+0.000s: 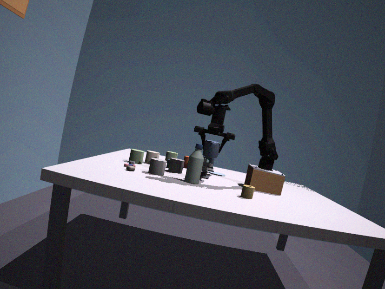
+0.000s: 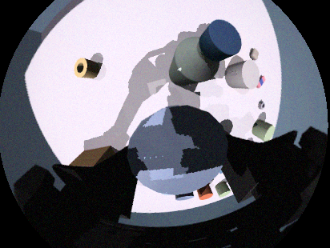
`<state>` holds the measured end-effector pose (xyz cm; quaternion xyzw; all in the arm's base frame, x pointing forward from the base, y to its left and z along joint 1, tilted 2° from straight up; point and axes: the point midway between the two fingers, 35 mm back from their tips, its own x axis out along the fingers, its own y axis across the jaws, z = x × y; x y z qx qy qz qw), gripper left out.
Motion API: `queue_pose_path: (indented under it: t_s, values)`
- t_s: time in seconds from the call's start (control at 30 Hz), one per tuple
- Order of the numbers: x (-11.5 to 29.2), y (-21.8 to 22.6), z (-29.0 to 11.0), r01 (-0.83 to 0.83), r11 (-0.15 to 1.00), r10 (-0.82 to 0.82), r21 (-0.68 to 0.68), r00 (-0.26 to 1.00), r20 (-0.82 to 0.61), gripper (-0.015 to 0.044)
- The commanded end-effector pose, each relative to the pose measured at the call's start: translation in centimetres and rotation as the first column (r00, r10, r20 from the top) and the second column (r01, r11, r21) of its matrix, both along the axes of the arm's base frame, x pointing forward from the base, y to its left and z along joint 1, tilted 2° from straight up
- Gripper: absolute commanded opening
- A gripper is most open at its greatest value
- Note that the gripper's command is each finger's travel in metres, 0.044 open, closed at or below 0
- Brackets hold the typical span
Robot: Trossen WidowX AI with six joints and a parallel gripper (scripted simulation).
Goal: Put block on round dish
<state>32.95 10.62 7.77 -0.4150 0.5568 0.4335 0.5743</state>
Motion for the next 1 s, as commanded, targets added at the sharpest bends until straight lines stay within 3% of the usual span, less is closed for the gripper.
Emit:
queue_pose_path:
  t_s: [0.0, 0.57, 0.97]
  values:
    - [-0.9, 2.1, -1.3, -0.001, 1.000, 0.001, 0.001, 1.000, 0.000, 0.0000]
    - [-6.4, 9.4, -6.1, -0.019, 1.000, 0.019, 0.014, 1.000, -0.006, 0.0000]
    - [-6.7, 9.8, -9.3, -0.020, 1.000, 0.020, 0.015, 1.000, -0.007, 0.0000]
